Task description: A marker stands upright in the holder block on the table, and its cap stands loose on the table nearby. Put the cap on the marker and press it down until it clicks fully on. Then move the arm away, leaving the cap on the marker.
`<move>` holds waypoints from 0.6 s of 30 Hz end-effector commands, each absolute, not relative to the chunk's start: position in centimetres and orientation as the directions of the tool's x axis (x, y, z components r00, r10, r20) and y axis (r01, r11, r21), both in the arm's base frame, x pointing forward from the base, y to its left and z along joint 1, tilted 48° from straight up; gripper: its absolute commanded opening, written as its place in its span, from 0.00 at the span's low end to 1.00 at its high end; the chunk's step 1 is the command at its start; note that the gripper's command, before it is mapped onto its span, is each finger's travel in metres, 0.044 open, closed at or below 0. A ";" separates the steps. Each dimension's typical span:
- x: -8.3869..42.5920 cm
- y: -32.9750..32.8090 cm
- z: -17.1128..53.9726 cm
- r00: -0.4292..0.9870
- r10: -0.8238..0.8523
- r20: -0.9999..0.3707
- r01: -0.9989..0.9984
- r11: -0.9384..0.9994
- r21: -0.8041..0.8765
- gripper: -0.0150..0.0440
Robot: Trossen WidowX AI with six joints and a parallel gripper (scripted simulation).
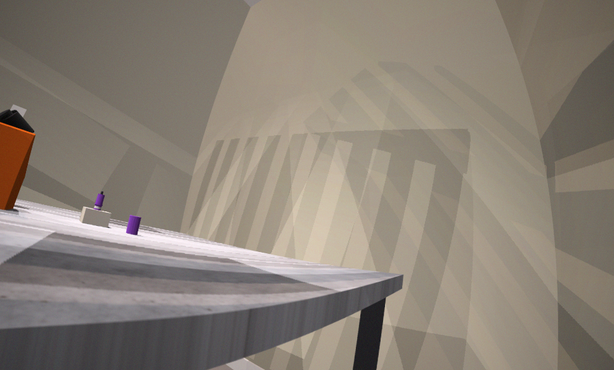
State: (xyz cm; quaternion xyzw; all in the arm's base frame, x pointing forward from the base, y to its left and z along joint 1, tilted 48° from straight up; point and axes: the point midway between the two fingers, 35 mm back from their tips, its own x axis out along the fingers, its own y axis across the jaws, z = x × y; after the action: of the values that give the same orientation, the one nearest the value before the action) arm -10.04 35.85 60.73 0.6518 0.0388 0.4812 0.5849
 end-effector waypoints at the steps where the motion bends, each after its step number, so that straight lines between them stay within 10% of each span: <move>1: -10.0 35.7 60.8 0.534 0.611 0.584 -0.510 -0.318 0.799 0.89; 6: -8.0 32.8 62.9 0.552 0.547 0.630 -0.444 -0.446 0.777 0.69; 18: -1.4 19.7 68.5 0.631 0.395 0.668 -0.215 -0.738 0.639 0.69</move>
State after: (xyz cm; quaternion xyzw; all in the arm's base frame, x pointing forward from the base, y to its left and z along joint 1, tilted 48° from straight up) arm -4.43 24.36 66.95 0.7880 0.0536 0.4496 0.4172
